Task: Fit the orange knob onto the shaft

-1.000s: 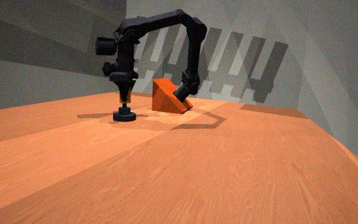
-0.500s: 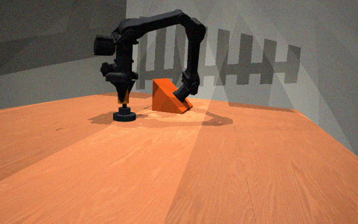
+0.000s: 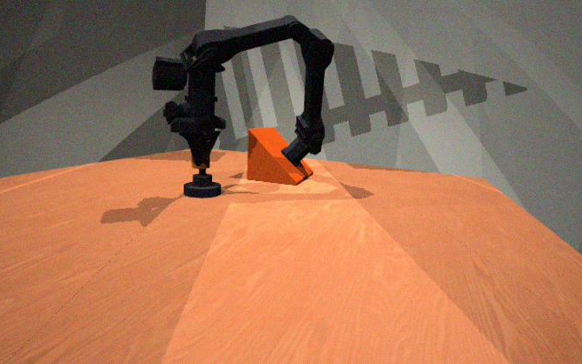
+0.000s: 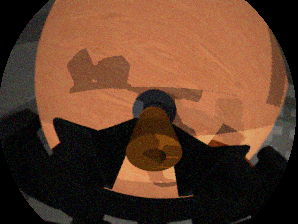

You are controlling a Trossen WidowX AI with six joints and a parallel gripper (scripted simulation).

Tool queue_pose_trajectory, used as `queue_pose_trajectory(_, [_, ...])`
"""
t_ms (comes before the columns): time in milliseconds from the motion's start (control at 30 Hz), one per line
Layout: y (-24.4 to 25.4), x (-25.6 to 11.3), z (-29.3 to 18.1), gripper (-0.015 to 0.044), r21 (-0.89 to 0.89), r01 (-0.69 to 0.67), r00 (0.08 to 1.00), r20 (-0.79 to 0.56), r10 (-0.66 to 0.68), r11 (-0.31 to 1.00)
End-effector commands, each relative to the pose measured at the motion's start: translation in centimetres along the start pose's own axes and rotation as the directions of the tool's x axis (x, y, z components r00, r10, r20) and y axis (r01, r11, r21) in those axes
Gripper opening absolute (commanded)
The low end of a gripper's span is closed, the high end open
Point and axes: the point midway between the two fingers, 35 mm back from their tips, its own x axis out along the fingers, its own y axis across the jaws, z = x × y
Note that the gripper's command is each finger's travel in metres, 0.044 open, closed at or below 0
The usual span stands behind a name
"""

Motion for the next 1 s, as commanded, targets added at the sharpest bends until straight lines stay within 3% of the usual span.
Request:
queue_pose_trajectory(0, [0.01,-0.47,0.04,0.0,0.096,-0.007,1.0,0.007,0.007,0.995])
queue_pose_trajectory(100, [-0.14,-0.53,-0.16,0.0,0.18,-0.008,1.0,0.007,0.007,0.984])
queue_pose_trajectory(833, [-0.18,-0.38,-0.31,0.0,0.18,-0.008,1.0,0.007,0.007,0.984])
queue_pose_trajectory(967, [-0.17,-0.44,-0.32,0.0,0.264,-0.008,1.0,0.007,0.007,0.964])
